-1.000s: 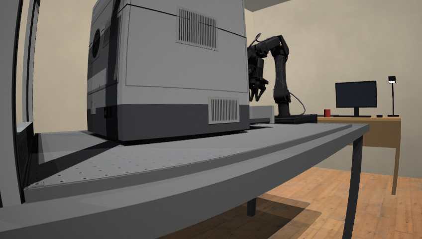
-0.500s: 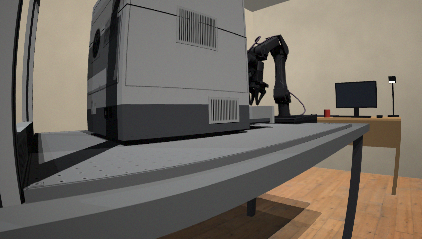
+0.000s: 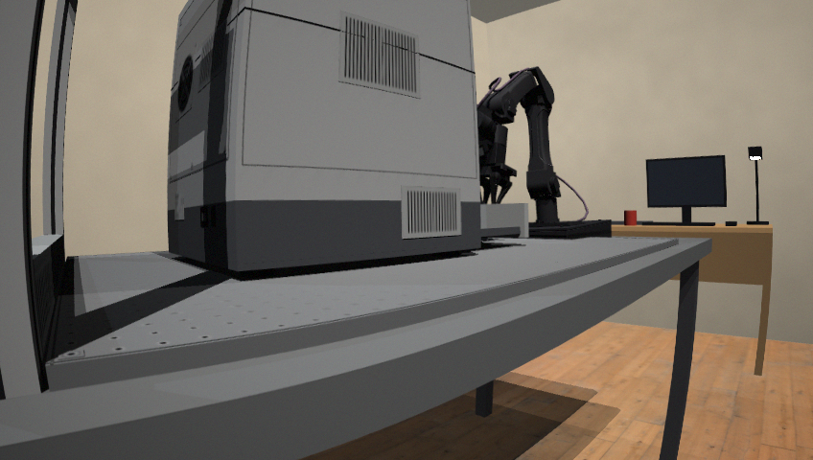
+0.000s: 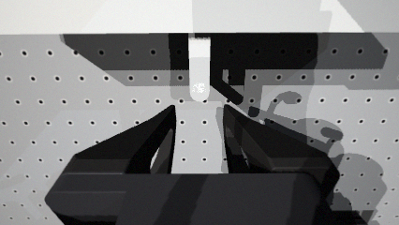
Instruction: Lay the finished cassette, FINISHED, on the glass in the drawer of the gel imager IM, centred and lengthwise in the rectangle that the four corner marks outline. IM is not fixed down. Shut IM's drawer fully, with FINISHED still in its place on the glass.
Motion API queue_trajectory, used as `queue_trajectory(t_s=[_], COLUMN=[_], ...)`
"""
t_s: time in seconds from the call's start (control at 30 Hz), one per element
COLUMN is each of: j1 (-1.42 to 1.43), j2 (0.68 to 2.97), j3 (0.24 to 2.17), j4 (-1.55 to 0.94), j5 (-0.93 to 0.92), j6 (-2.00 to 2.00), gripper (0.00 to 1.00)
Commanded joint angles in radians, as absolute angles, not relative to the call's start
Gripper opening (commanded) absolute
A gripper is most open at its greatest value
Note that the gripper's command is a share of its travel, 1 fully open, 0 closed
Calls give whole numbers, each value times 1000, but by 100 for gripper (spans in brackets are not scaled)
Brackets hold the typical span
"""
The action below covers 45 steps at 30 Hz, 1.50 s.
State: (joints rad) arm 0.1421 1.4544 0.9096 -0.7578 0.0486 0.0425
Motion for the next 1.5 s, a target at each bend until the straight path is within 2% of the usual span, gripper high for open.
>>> queue_trajectory(t_s=[0.0, 1.0, 1.47], j1=[135, 131, 131], j2=[1452, 1553, 1518], j3=[904, 839, 872], j4=[-710, -565, -563], j5=[53, 45, 46], j6=[32, 26, 27], gripper=[35, 35, 35])
